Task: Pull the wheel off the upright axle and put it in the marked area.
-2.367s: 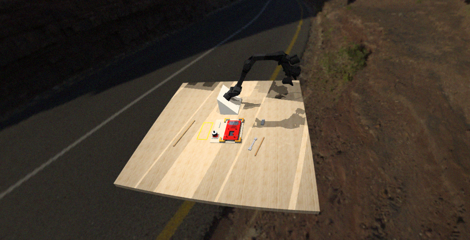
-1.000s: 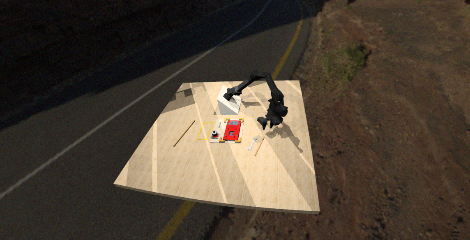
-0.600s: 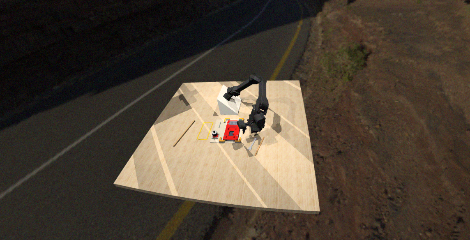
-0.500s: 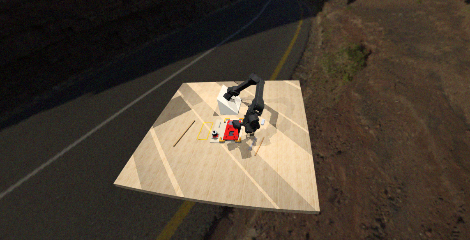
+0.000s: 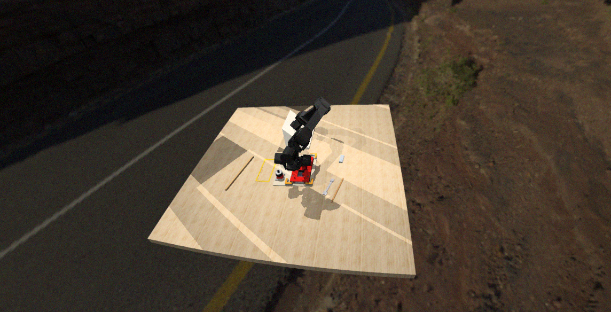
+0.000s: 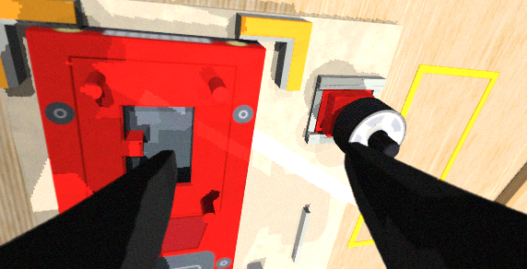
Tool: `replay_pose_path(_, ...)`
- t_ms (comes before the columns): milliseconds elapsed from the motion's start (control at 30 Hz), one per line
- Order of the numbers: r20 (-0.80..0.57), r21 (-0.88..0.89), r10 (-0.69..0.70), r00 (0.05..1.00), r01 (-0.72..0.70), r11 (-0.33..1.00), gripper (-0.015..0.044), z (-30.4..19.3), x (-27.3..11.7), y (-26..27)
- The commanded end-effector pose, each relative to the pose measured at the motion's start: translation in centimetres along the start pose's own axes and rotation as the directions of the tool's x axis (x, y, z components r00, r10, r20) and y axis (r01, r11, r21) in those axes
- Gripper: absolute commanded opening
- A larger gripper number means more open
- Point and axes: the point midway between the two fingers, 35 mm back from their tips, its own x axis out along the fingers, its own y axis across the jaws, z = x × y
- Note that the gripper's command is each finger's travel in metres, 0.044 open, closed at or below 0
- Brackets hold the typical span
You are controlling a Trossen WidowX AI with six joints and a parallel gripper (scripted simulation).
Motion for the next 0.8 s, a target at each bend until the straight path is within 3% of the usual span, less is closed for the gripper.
replay_pose_path(0, 0.006, 0.075, 0.095, 0.995, -0.095, 0.993, 0.03, -1.7, 0.3, -4.1)
replay_pose_path(200, 0.071, 0.163, 0.21, 0.975, -0.219, 0.962, 0.03, -4.2, 0.3, -9.0)
replay_pose_path(600, 0.074, 0.165, 0.213, 0.974, -0.223, 0.961, 0.03, -3.7, 0.4, -9.6)
replay_pose_path(767, 0.074, 0.165, 0.212, 0.974, -0.222, 0.961, 0.03, -3.4, 2.4, -9.3)
